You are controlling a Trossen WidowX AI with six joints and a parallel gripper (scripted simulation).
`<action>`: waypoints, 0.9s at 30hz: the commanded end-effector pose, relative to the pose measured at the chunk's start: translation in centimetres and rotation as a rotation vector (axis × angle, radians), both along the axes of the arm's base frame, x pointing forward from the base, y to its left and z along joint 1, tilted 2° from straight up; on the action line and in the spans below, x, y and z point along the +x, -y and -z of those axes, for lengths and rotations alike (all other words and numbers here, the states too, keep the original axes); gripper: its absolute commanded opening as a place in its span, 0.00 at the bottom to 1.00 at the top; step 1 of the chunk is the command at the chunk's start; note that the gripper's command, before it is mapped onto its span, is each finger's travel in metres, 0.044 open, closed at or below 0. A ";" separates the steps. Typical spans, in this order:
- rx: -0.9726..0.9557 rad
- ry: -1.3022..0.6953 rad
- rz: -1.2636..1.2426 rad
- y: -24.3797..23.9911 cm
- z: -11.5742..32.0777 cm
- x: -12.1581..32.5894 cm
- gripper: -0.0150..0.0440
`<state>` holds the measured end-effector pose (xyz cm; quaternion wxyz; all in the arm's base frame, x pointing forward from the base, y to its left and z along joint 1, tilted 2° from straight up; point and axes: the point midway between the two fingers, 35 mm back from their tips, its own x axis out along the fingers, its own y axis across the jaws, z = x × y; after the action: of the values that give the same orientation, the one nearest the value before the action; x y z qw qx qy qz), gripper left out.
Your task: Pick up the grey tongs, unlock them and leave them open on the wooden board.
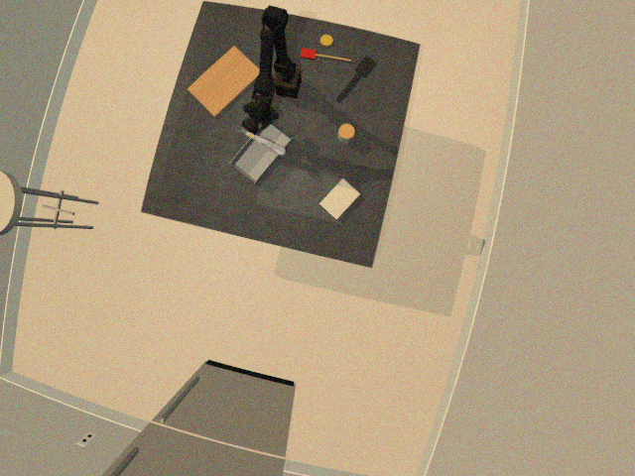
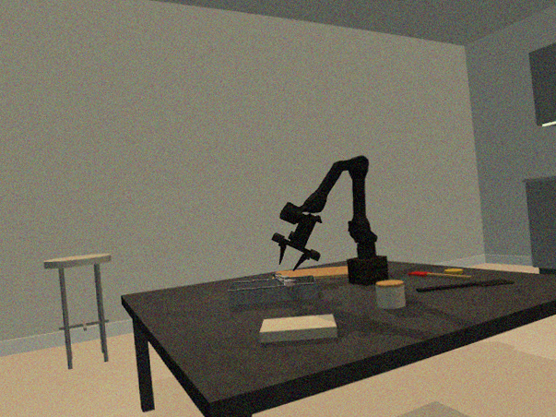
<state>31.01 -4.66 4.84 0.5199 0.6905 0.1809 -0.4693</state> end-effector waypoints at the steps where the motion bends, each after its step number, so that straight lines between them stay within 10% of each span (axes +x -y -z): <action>1: 0.004 0.004 -0.003 0.0 0.0 0.4 0.69; 27: 0.004 0.005 -0.003 0.9 3.2 2.7 0.69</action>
<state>33.31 -5.54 2.15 0.5192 0.6924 0.1785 -0.4680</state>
